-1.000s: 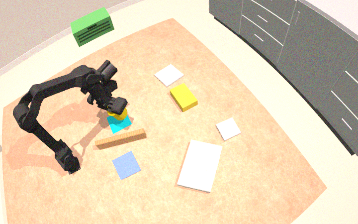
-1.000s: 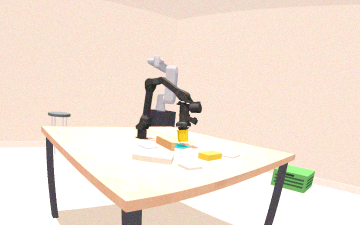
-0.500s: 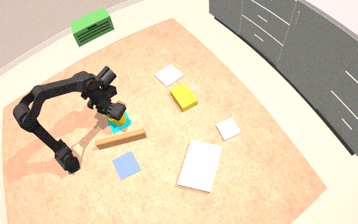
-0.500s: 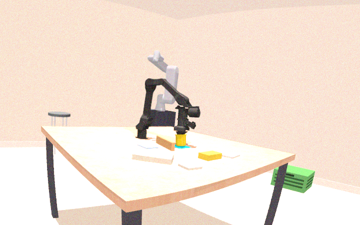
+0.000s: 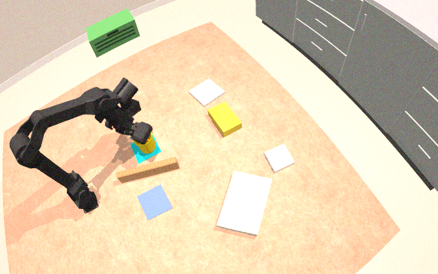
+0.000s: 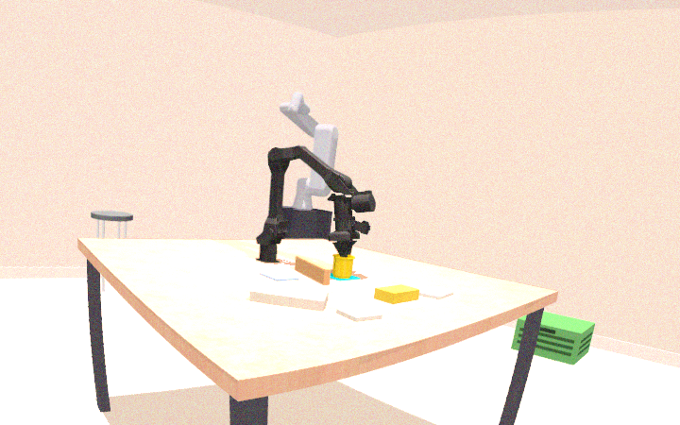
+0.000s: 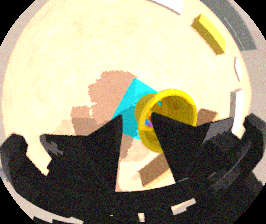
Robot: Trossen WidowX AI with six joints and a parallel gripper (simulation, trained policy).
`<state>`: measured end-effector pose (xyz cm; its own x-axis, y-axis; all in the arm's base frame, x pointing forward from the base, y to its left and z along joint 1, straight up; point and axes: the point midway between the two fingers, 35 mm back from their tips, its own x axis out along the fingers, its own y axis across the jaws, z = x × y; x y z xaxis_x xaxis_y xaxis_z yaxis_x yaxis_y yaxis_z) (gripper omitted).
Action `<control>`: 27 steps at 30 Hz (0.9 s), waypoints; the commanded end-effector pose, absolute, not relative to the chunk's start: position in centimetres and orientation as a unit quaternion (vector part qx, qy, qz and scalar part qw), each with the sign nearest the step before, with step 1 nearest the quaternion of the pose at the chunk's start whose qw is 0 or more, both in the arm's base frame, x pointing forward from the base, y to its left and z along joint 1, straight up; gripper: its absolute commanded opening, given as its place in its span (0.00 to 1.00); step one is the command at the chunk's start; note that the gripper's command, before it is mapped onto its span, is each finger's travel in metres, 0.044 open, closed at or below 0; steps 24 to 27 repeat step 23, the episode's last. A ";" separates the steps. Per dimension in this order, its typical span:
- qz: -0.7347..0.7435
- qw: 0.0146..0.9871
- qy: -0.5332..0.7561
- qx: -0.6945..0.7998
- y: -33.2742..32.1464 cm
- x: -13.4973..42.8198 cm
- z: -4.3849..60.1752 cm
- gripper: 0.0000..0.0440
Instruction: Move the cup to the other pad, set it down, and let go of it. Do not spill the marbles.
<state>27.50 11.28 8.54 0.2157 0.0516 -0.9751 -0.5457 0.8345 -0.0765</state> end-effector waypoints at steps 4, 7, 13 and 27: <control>0.205 0.758 0.587 -0.196 11.1 26.7 9.4 0.43; 0.207 0.763 0.582 -0.190 11.1 26.5 10.1 0.47; 0.208 0.777 0.567 -0.178 11.1 26.3 11.7 0.55; 0.205 0.803 0.536 -0.163 10.7 26.6 14.9 0.85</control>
